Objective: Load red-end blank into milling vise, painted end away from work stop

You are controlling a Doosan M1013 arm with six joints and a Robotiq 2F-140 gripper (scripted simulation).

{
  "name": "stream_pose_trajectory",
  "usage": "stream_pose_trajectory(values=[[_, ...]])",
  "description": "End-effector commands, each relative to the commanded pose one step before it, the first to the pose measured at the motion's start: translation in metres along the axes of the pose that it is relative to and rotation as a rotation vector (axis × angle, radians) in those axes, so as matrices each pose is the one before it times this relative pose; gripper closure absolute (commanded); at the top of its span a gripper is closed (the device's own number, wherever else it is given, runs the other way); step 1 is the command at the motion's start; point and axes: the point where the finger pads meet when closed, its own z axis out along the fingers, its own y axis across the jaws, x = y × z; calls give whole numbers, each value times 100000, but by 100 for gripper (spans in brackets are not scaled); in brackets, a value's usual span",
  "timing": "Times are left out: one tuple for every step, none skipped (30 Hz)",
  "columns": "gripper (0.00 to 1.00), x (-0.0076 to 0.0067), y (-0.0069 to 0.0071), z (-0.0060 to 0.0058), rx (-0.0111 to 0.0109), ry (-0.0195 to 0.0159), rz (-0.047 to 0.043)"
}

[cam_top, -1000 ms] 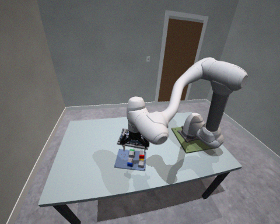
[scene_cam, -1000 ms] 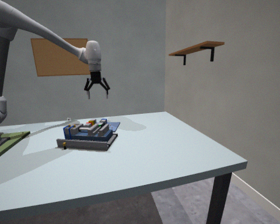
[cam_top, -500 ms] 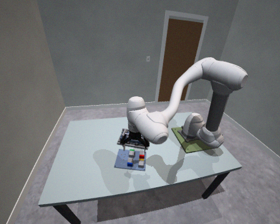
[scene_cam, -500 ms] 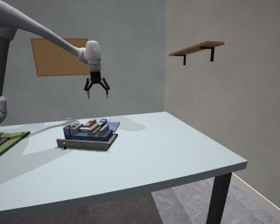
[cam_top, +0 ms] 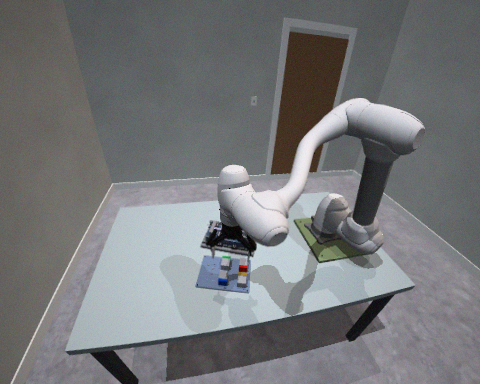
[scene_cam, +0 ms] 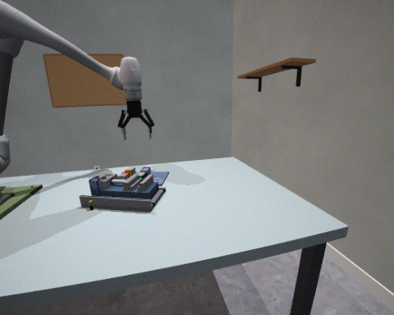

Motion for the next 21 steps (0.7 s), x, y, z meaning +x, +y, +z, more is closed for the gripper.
stream_pose_trajectory(values=[[0,137,30,-16,-2,-21,-3],[0,0,0,0,0,0,0],[0,0,0,0,0,0,0],[0,-25,-4,1,-1,1,-1],[0,21,4,-1,0,0,0],[0,21,4,-1,0,0,0],[0,21,4,-1,0,0,0],[0,21,4,-1,0,0,0],[0,21,4,-1,0,0,0],[0,21,4,-1,0,0,0],[0,21,4,-1,0,0,0],[0,21,4,-1,0,0,0],[0,21,4,-1,0,0,0],[0,21,4,-1,0,0,0],[0,21,4,-1,0,0,0],[0,21,4,-1,0,0,0],[0,21,4,-1,0,0,0],[0,21,4,-1,0,0,0],[0,0,0,0,0,0,0],[0,0,0,0,0,0,0],[0,-28,-5,1,-1,1,-1]])
